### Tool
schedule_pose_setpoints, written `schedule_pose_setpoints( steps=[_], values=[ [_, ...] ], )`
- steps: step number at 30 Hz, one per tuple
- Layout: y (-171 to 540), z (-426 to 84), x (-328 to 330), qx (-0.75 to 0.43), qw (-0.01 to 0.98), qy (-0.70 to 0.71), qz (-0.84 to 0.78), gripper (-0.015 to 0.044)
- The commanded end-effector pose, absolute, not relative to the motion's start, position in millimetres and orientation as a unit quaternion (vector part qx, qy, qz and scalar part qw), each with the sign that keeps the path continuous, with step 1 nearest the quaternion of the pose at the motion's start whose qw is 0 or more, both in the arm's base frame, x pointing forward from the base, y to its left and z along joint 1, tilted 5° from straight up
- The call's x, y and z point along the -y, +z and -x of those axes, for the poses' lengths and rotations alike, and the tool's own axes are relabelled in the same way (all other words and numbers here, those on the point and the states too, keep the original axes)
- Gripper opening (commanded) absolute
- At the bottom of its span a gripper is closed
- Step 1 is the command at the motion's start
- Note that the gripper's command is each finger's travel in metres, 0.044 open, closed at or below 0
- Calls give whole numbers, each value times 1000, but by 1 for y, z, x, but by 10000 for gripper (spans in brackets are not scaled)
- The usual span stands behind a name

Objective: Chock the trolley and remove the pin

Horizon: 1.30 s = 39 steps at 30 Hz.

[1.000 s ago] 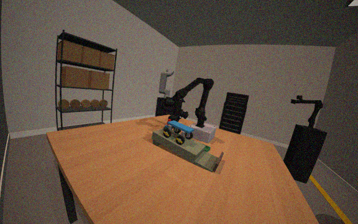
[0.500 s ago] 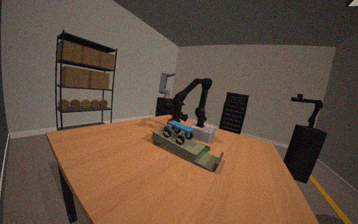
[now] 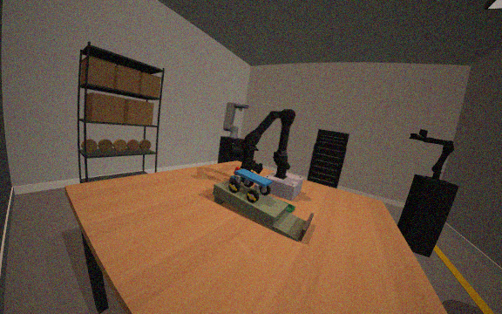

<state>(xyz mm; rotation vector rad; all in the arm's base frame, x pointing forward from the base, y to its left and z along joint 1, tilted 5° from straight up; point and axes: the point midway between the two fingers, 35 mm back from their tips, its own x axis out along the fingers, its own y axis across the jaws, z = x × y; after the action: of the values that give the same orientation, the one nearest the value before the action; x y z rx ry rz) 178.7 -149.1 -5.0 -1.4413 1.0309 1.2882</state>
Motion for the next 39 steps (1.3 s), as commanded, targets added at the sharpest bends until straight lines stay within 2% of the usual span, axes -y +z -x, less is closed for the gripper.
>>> schedule_pose_setpoints(
  steps=[1,5,10,17,39],
  values=[
    [-12,-178,147,-418,461,524,581,190],
    [-15,-178,147,-418,461,524,581,190],
    [-12,-179,149,-418,458,524,584,59],
    [-11,-179,149,-418,458,524,584,0],
    [69,-167,147,-418,460,524,581,0]
  ],
)
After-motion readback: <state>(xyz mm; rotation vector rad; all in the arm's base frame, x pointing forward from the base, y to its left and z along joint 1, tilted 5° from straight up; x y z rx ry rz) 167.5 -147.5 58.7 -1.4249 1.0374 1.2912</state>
